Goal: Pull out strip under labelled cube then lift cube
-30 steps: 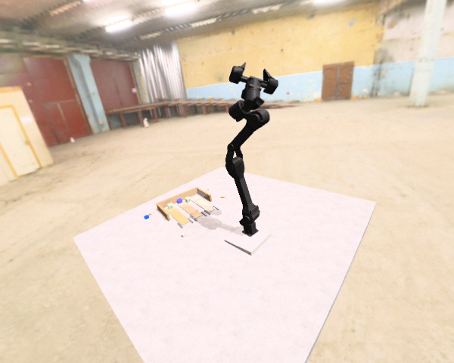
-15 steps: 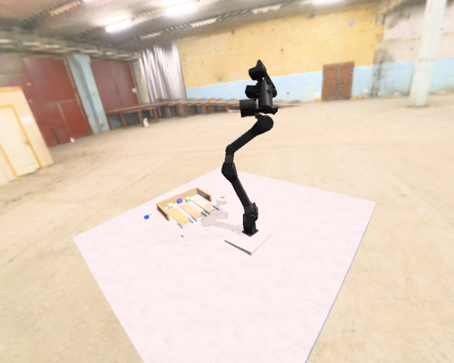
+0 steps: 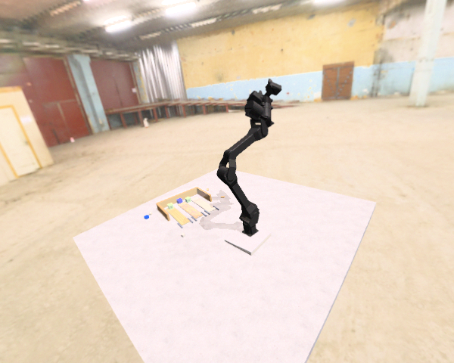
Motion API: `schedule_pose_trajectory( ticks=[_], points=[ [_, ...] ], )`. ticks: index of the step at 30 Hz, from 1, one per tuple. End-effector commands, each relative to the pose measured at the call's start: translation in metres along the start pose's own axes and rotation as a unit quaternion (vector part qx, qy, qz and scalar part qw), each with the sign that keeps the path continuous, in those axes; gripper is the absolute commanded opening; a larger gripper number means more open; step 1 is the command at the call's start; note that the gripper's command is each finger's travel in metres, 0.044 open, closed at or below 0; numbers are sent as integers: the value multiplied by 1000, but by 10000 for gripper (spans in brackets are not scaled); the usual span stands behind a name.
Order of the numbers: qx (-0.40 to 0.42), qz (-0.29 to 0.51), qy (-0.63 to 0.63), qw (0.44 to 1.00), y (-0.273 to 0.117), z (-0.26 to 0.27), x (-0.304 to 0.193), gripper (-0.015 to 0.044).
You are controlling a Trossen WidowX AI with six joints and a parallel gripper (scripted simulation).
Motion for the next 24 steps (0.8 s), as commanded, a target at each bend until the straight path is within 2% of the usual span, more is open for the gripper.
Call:
schedule_pose_trajectory(
  ticks=[1, 7, 13, 18, 24],
  points=[
    [34, 13, 82, 996, 1, 35, 3, 400],
    [123, 35, 230, 965, -6, 109, 19, 400],
    [231, 58, 343, 909, -29, 182, 52, 400],
    [331, 75, 408, 848, -64, 236, 90, 400],
    [457, 90, 447, 764, -124, 286, 141, 400]
  ],
)
Point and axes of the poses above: the point midway between the two fingers, 35 mm back from their tips, its own y axis out along the fingers, its own z axis across the jaws, x = y × z, the point moved 4 cm from there along -y, back along the fingers, and after that the axes turned 13 degrees about -y, right-handed, at the moved point
